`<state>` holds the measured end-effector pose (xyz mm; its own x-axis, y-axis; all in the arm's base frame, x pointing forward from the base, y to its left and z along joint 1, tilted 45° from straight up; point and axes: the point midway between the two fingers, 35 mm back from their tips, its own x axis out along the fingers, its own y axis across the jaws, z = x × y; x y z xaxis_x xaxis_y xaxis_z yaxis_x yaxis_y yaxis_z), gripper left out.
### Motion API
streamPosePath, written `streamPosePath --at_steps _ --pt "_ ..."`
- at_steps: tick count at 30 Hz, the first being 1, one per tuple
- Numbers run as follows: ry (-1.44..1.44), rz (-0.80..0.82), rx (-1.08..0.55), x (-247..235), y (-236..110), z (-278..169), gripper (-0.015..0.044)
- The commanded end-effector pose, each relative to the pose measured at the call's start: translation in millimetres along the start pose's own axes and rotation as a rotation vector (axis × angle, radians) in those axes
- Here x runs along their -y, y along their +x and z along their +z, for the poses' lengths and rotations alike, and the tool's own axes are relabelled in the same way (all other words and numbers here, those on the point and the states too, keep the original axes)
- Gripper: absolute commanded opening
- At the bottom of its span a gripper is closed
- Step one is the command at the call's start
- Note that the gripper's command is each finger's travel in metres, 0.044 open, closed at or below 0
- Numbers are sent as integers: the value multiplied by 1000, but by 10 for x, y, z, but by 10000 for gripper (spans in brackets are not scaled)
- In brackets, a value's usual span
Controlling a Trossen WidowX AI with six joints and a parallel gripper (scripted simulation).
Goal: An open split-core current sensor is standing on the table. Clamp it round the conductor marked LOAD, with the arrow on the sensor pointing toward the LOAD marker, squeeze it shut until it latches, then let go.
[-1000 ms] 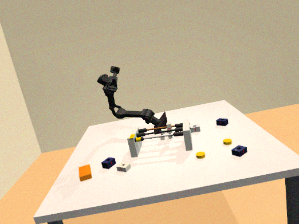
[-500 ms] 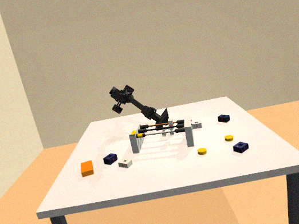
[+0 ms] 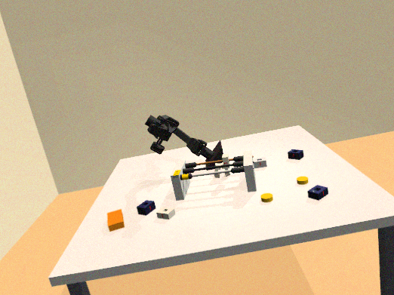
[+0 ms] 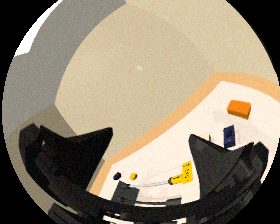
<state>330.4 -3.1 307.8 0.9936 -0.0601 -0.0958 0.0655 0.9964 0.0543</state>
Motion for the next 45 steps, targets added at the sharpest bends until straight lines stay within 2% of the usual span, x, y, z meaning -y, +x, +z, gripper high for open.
streamPosePath --at_steps 1,9,12,15,19,45 --pt "53 -152 -268 46 253 -316 440" --pt "-85 -553 -701 118 323 -758 440" --pt "-221 -697 -788 119 291 -765 440" --pt "-314 -788 -778 58 367 -689 440" --pt "-427 -836 -832 74 283 -668 440" --pt "-430 -838 -833 73 282 -667 440"
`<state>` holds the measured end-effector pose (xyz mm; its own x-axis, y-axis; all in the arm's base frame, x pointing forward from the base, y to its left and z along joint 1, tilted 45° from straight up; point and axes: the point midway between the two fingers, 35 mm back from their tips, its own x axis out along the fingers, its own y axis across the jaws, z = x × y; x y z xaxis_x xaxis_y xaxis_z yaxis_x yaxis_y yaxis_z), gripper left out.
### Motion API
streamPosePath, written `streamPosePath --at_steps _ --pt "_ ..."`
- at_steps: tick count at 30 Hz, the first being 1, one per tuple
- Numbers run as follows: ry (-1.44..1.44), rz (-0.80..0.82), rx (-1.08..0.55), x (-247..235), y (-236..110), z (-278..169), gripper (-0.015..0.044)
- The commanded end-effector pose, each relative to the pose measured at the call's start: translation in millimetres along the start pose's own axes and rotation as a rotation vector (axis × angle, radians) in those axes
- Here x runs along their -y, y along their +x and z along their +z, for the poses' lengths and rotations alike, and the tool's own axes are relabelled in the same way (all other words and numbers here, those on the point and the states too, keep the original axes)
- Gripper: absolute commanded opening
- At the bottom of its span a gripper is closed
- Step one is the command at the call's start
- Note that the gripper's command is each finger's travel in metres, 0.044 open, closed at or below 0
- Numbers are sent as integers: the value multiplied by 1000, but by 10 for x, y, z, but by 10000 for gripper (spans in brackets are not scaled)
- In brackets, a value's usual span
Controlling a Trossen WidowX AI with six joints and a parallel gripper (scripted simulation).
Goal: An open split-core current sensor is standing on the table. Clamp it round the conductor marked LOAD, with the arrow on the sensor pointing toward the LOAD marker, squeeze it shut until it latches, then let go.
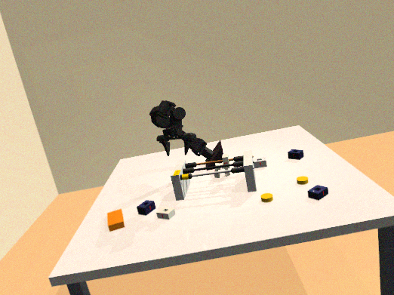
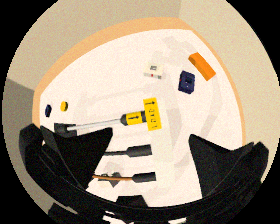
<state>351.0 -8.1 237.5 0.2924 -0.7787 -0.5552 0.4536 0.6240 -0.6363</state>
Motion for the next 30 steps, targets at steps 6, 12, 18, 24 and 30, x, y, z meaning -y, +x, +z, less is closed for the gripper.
streamPosePath --at_steps 6,12,18,24,30 --pt "0 -6 3 2 -3 12 440" --pt "-104 59 -81 -493 10 -399 440" --pt "-264 109 -227 -1042 -3 -1184 440" --pt "-411 90 -384 -1280 -22 -2056 440" --pt "-420 86 -395 -1284 -23 -2114 440"
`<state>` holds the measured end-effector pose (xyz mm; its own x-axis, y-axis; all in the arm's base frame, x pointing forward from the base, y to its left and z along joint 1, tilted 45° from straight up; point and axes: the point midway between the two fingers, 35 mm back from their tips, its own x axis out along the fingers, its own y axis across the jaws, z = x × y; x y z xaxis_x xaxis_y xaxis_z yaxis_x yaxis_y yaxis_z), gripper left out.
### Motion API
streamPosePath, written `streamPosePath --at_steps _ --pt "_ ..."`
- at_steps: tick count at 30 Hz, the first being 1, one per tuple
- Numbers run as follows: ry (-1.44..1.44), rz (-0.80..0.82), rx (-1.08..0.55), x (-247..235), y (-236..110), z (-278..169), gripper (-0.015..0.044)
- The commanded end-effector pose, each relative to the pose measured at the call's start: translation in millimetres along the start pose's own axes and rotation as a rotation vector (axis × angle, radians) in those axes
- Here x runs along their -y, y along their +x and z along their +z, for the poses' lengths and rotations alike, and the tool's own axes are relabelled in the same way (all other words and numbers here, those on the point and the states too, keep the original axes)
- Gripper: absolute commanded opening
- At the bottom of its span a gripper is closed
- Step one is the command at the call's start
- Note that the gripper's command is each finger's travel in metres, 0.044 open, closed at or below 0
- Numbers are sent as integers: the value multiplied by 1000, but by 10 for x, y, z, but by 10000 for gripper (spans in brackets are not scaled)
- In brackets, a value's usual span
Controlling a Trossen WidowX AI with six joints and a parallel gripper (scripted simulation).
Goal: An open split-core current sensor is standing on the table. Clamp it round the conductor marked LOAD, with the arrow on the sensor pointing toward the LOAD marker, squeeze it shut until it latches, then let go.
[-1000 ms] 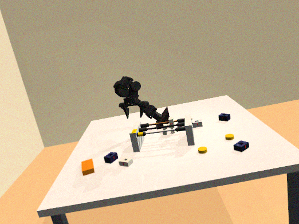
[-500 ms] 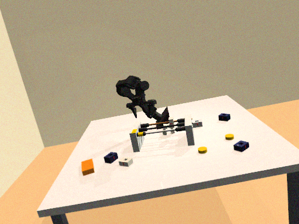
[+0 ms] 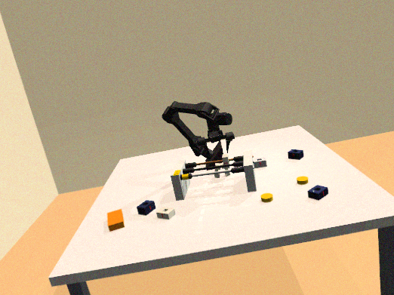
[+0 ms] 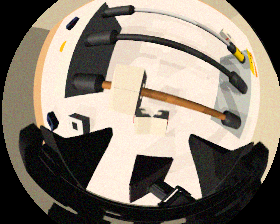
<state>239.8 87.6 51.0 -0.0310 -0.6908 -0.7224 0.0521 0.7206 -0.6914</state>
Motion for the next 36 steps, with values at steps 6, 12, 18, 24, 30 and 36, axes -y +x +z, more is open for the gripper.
streamPosePath --at_steps 6,12,18,24,30,36 --pt "-7 -3 -28 -47 80 -91 440" --pt "-6 -3 -28 -50 175 -86 440" --pt "-6 -2 -28 -52 274 -83 440" --pt "-6 -3 -27 -52 373 -85 440" --pt "-6 -3 -27 -49 470 -89 440" --pt "-6 -4 -27 -45 567 -98 440"
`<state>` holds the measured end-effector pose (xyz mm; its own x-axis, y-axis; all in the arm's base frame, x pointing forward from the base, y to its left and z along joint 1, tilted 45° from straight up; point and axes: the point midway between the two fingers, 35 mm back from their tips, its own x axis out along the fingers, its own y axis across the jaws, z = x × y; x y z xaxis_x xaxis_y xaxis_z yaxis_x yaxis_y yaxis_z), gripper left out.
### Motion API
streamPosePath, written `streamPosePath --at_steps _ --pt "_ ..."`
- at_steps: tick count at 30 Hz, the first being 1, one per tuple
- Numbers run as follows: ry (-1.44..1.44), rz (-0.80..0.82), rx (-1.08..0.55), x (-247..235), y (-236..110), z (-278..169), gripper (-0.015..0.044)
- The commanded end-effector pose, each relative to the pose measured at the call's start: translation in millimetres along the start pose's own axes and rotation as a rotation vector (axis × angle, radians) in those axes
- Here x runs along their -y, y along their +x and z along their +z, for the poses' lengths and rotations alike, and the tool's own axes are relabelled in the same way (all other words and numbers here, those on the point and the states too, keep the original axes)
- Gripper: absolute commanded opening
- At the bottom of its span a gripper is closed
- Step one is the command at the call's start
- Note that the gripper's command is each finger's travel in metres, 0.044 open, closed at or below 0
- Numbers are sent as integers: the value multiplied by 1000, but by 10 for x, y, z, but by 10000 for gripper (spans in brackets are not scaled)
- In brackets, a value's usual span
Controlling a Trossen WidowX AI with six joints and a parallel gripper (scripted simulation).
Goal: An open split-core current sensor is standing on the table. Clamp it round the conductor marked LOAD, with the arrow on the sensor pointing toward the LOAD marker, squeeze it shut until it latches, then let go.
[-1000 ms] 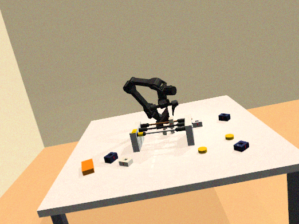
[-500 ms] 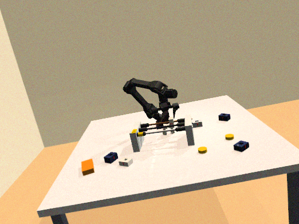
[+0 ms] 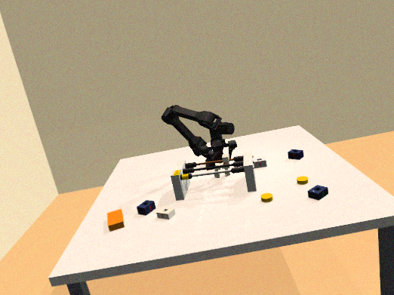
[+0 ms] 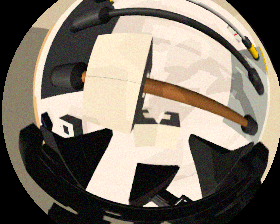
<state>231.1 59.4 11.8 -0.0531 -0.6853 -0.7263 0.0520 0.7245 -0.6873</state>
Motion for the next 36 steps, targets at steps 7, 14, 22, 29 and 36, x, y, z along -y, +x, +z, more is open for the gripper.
streamPosePath --at_steps 7,14,22,29,36 --pt "-5 -10 -5 26 175 -29 440" --pt "0 -2 -2 11 132 -12 335" --pt "0 -2 -2 11 132 -12 262" --pt "0 -2 -2 10 124 -11 196" --pt "-2 -2 -3 -6 -119 13 12"
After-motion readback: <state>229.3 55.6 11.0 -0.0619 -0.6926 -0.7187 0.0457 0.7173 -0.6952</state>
